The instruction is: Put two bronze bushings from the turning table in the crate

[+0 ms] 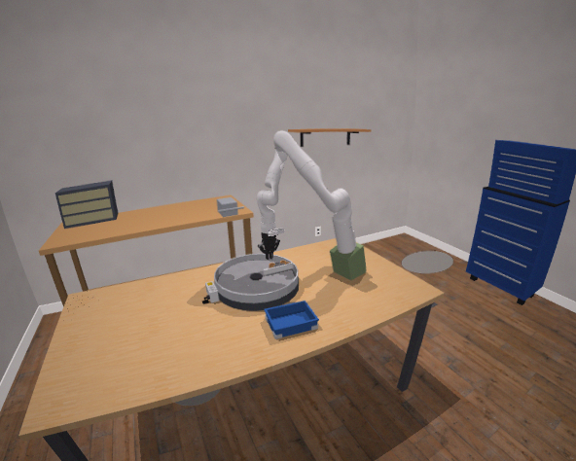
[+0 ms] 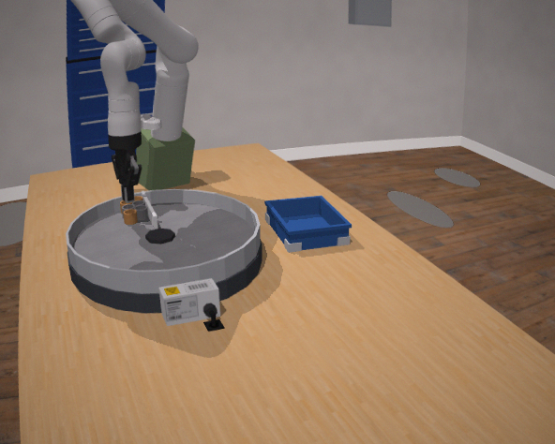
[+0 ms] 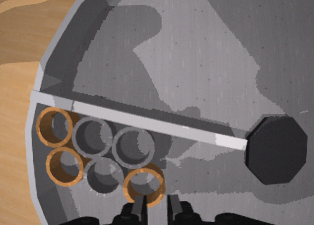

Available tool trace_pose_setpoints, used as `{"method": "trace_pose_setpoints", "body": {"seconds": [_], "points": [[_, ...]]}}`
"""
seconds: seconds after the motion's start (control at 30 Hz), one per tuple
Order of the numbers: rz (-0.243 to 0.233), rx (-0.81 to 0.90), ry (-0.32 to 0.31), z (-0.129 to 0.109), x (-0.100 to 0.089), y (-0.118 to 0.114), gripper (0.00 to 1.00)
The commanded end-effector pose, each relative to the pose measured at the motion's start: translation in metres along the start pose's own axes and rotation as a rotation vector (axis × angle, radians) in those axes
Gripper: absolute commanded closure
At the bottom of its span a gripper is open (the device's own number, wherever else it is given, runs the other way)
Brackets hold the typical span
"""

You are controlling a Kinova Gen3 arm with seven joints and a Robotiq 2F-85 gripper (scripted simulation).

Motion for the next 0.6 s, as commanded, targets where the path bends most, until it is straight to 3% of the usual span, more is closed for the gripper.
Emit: {"method": "trace_pose_setpoints", "body": {"seconds": [0.0, 0.4, 0.57], "points": [[0.001, -0.005, 0.009, -0.004, 0.009, 0.002, 0.86], [0.001, -0.005, 0.009, -0.004, 0.009, 0.002, 0.86], [0.001, -0.007, 0.009, -0.004, 0.024, 0.002, 0.86]]}}
Point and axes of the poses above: the point where the finger pads meet when closed, its own x axis out along the fingers, its own y axis across the jaws, z = x × y, the point moved 4 cm from there along -x, back along the fingers, and after that the axes turned 13 degrees about -x, right-handed, at the moved point
